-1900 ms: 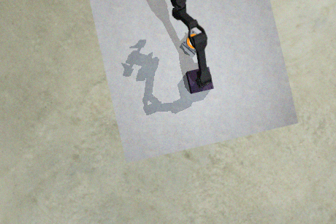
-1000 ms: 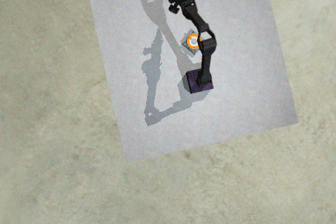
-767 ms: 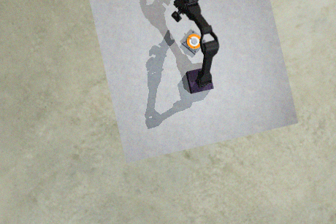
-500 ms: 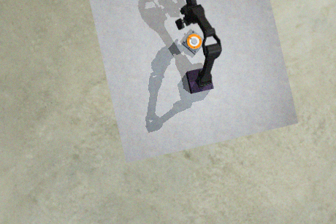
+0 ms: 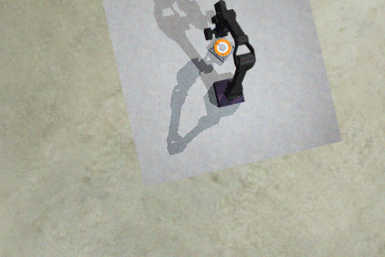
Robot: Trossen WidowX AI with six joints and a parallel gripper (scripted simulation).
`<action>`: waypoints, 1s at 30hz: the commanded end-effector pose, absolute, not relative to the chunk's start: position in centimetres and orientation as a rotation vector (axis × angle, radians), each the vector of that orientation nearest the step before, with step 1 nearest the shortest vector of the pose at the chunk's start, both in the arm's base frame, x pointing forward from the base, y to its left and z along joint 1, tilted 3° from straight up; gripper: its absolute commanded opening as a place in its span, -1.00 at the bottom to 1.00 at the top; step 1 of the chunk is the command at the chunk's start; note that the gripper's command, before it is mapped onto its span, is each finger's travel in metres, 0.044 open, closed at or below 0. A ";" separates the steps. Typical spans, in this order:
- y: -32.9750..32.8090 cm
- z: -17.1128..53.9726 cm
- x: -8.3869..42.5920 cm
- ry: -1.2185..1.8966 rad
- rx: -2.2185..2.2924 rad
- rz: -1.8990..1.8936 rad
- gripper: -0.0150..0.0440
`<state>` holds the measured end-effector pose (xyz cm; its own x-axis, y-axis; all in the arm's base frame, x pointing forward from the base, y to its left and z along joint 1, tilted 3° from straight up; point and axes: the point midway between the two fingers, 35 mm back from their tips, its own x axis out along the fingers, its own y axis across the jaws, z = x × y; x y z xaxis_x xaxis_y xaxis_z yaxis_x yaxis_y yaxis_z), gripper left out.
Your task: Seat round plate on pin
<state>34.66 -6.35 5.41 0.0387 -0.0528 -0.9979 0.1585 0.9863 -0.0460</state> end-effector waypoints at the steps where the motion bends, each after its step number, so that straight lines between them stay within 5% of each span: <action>1: -6.5 3.4 34.5 1.537 0.089 -0.173 -0.49; 30: -4.0 0.5 33.0 1.538 0.091 -0.172 -0.49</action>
